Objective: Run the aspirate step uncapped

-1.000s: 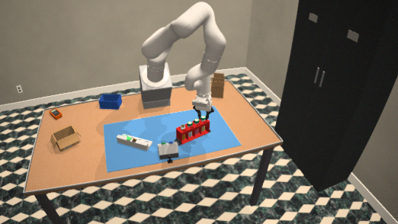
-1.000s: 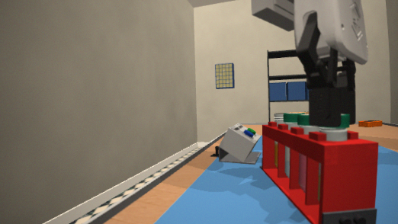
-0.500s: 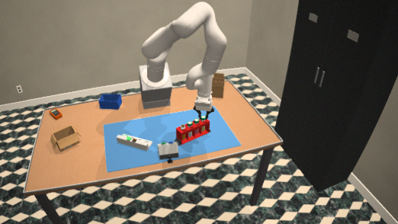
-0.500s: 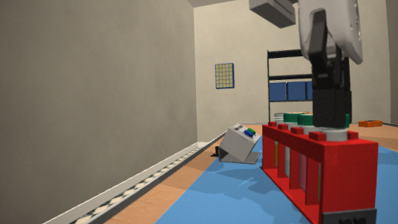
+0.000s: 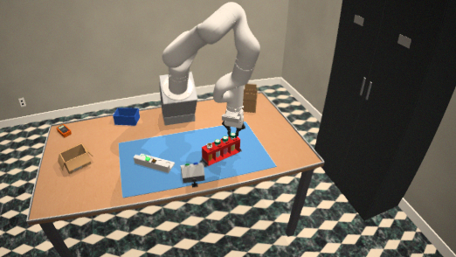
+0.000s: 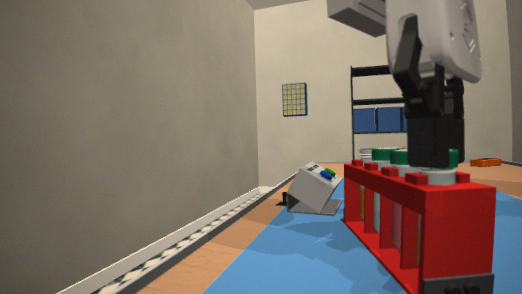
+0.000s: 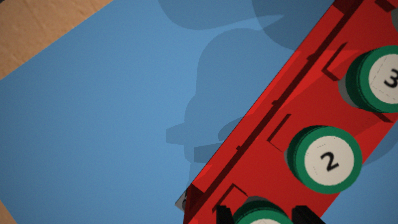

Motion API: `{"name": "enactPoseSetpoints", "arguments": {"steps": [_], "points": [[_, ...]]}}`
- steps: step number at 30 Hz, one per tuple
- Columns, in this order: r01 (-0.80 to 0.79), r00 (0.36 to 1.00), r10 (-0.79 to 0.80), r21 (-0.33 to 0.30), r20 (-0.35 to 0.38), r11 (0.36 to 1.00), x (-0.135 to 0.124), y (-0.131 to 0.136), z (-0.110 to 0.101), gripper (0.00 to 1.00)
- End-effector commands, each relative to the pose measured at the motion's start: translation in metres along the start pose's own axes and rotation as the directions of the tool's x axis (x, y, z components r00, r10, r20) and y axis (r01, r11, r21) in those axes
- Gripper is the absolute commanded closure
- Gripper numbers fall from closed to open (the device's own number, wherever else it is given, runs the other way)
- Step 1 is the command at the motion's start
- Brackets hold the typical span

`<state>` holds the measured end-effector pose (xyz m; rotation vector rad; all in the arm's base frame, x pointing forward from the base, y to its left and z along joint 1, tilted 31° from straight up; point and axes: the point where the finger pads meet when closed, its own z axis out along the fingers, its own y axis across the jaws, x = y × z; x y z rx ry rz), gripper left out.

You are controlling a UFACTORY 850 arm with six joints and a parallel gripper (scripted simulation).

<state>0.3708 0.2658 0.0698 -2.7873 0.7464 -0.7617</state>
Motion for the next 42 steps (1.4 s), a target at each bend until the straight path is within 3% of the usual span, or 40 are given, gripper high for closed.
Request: {"name": "enactPoseSetpoints", "arguments": {"steps": [1,8,10,15,17,21,22,25,27,31,40,41,42], "points": [[-0.272,0.962,0.272,0.008,0.003,0.962,0.0001,-0.0001,0.0001,1.00],[-0.538,0.843,0.537,0.006,0.005,0.843,0.0001,-0.0001,0.0003,1.00],[-0.538,0.843,0.537,0.006,0.005,0.843,0.0001,-0.0001,0.0003,1.00],[-0.735,0.678,0.735,0.006,0.007,0.678,0.0001,-0.0001,0.0004,1.00],[-0.768,0.640,0.768,0.005,0.007,0.640,0.0001,-0.0001,0.0005,1.00],[-0.874,0.485,0.874,0.003,0.007,0.485,0.0001,-0.0001,0.0006,1.00],[-0.880,0.475,0.880,0.004,0.008,0.475,0.0001,-0.0001,0.0006,1.00],[-0.941,0.339,0.941,0.002,0.008,0.339,0.0001,-0.0001,0.0007,1.00],[-0.941,0.339,0.941,0.002,0.008,0.339,0.0001,-0.0001,0.0007,1.00],[-0.990,0.144,0.989,0.001,0.009,0.144,0.0001,-0.0001,0.0008,1.00],[-0.992,0.124,0.992,0.001,0.009,0.124,0.0001,-0.0001,0.0008,1.00],[-0.992,0.124,0.992,0.001,0.009,0.124,0.0001,-0.0001,0.0008,0.54],[-0.992,0.124,0.992,0.001,0.009,0.124,0.0001,-0.0001,0.0008,0.54]]}}
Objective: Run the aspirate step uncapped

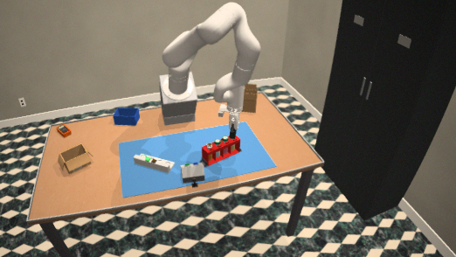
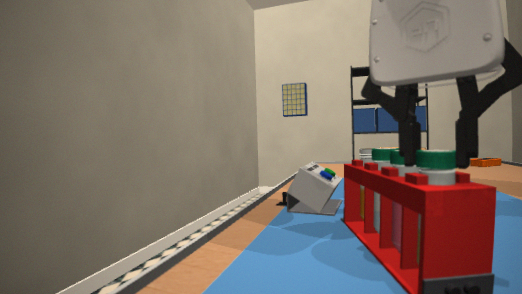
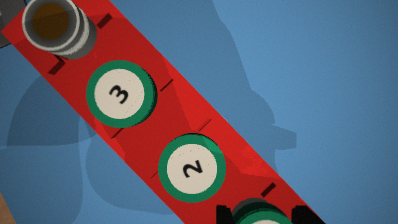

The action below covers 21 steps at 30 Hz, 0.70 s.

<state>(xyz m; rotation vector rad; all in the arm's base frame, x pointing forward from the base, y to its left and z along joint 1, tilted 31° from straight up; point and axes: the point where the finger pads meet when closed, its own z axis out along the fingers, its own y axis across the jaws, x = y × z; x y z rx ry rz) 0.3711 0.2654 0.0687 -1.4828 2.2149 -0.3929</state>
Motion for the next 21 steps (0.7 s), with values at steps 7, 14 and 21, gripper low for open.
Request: {"name": "enactPoseSetpoints", "arguments": {"steps": [7,14,21], "points": [[-0.011,1.000,0.011,0.002,0.020,1.000,-0.0006,-0.0003,-0.0002,0.54],[0.237,0.971,-0.237,0.007,0.019,0.972,-0.0006,-0.0002,-0.0005,0.54],[0.470,0.883,-0.470,0.011,0.016,0.883,-0.0006,-0.0003,-0.0006,0.54]]}}
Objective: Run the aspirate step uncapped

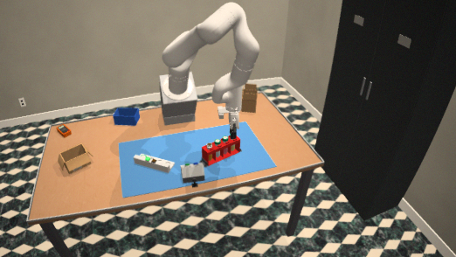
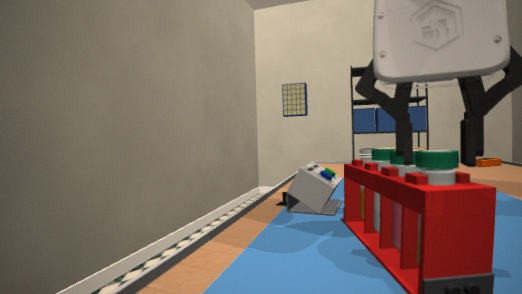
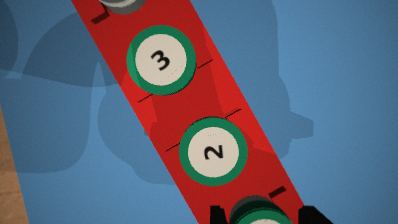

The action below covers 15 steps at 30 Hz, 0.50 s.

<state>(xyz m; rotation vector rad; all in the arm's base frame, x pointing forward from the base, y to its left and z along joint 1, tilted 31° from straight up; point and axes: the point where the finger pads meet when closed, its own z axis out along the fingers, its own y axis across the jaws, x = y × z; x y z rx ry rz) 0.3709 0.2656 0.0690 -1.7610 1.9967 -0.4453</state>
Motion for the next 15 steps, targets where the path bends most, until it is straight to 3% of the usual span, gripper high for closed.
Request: {"name": "enactPoseSetpoints", "arguments": {"steps": [1,8,10,11,12,13,15], "points": [[0.231,0.973,-0.232,-0.008,-0.019,0.973,-0.0003,-0.0005,-0.0002,0.54],[0.520,0.854,-0.521,-0.013,-0.013,0.854,-0.0003,-0.0005,-0.0002,0.54],[0.537,0.843,-0.537,-0.014,-0.015,0.843,-0.0003,-0.0005,-0.0002,0.54],[0.605,0.796,-0.606,-0.015,-0.014,0.796,-0.0003,-0.0005,-0.0002,0.54],[0.605,0.796,-0.606,-0.015,-0.014,0.796,-0.0003,-0.0005,-0.0002,0.54],[0.669,0.743,-0.670,-0.016,-0.013,0.743,-0.0003,-0.0005,-0.0002,0.54],[0.669,0.743,-0.670,-0.016,-0.013,0.743,-0.0003,-0.0005,-0.0002,0.54]]}}
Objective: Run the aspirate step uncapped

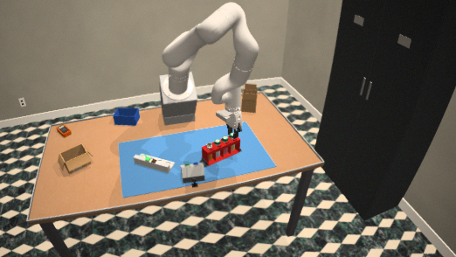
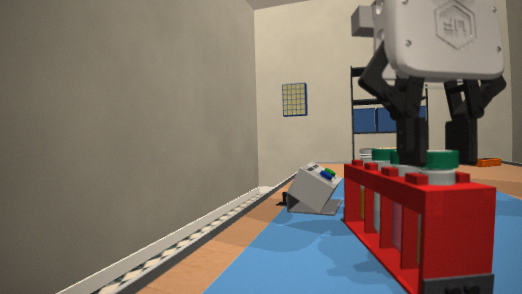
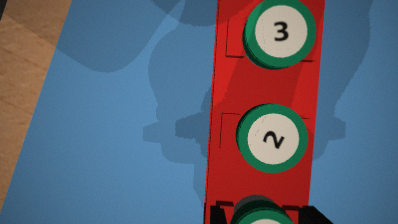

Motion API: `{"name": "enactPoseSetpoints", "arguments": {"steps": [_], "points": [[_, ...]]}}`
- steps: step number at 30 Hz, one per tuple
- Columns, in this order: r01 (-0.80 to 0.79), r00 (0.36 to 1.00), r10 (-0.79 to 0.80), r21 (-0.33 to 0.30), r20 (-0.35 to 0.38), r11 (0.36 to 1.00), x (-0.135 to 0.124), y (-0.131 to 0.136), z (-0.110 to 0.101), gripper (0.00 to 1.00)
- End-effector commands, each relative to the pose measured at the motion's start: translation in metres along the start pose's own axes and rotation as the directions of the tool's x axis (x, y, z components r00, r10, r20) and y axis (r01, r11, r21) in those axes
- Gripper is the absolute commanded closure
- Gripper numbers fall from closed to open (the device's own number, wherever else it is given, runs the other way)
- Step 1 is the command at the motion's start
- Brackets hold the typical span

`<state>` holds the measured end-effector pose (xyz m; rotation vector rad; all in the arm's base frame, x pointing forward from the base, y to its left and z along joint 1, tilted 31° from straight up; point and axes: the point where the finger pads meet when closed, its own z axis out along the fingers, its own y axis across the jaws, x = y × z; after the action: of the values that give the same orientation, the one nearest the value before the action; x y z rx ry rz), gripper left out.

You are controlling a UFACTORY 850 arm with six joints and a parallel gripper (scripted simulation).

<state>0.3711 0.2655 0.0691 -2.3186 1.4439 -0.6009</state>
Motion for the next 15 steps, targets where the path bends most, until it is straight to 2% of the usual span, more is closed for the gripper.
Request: {"name": "enactPoseSetpoints", "arguments": {"steps": [1,2,4,5,6,7,8,9,10,11,12,13,15], "points": [[0.237,0.971,-0.238,-0.028,-0.026,0.971,-0.0002,-0.0004,-0.0002,0.54],[0.307,0.951,-0.307,-0.029,-0.023,0.951,-0.0002,-0.0004,-0.0002,0.54],[0.317,0.948,-0.318,-0.030,-0.023,0.948,-0.0002,-0.0004,-0.0002,0.54],[0.395,0.918,-0.396,-0.032,-0.021,0.918,-0.0002,-0.0004,-0.0002,0.54],[0.395,0.918,-0.396,-0.032,-0.021,0.918,-0.0002,-0.0004,-0.0002,0.54],[0.470,0.882,-0.471,-0.034,-0.018,0.882,-0.0002,-0.0004,-0.0002,0.54],[0.470,0.882,-0.471,-0.034,-0.018,0.882,-0.0002,-0.0004,-0.0002,0.54],[0.539,0.842,-0.539,-0.034,-0.015,0.842,-0.0002,-0.0004,-0.0002,0.54],[0.542,0.840,-0.543,-0.035,-0.015,0.840,-0.0002,-0.0004,-0.0002,0.54],[0.602,0.798,-0.602,-0.035,-0.012,0.798,-0.0002,-0.0004,-0.0002,0.54],[0.610,0.792,-0.611,-0.036,-0.012,0.792,-0.0002,-0.0004,-0.0002,0.54],[0.662,0.749,-0.663,-0.036,-0.009,0.749,-0.0002,-0.0004,-0.0002,0.54],[0.664,0.747,-0.665,-0.037,-0.010,0.747,-0.0002,-0.0004,-0.0002,0.54]]}}
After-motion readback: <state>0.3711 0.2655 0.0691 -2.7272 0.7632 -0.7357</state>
